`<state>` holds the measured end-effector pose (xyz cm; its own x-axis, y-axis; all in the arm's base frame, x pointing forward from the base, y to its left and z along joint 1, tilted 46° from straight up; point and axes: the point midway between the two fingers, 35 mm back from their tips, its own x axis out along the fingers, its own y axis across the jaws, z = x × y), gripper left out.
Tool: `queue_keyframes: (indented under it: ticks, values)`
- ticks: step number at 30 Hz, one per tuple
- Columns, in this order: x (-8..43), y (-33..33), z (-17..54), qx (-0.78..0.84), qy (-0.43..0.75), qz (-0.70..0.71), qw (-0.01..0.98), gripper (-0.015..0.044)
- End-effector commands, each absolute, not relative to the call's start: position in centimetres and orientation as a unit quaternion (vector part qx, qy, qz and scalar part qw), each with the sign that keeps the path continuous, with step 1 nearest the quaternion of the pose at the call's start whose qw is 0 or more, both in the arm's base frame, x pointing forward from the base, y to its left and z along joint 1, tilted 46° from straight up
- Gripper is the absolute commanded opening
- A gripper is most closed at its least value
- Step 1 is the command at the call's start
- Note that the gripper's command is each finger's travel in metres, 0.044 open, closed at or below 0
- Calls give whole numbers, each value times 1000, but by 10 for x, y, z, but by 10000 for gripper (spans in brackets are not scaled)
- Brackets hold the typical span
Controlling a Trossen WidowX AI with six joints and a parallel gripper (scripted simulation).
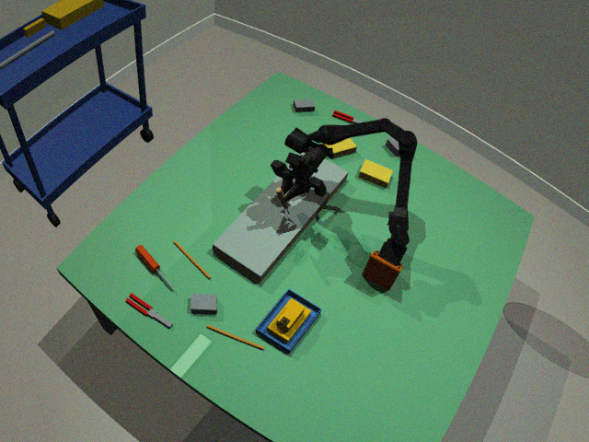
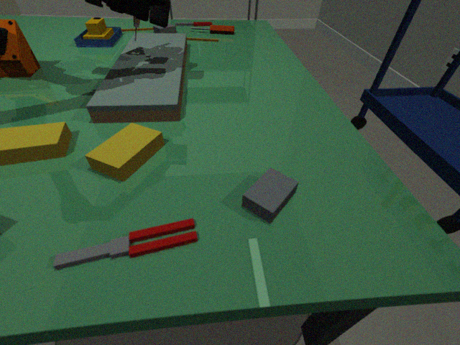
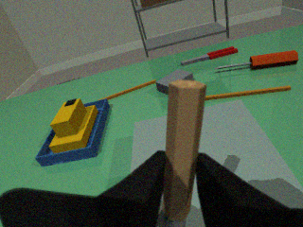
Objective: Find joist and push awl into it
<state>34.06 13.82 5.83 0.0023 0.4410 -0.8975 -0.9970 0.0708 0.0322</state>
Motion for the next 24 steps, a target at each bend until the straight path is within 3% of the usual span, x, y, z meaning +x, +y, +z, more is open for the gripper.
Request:
queue_keyframes:
  ticks: [1,5,24]
  values:
    - [346,169,53,-349,302,655,598,0]
    - [348,183,50,-347,250,686,589,0]
    - [349,178,45,-347,251,686,589,0]
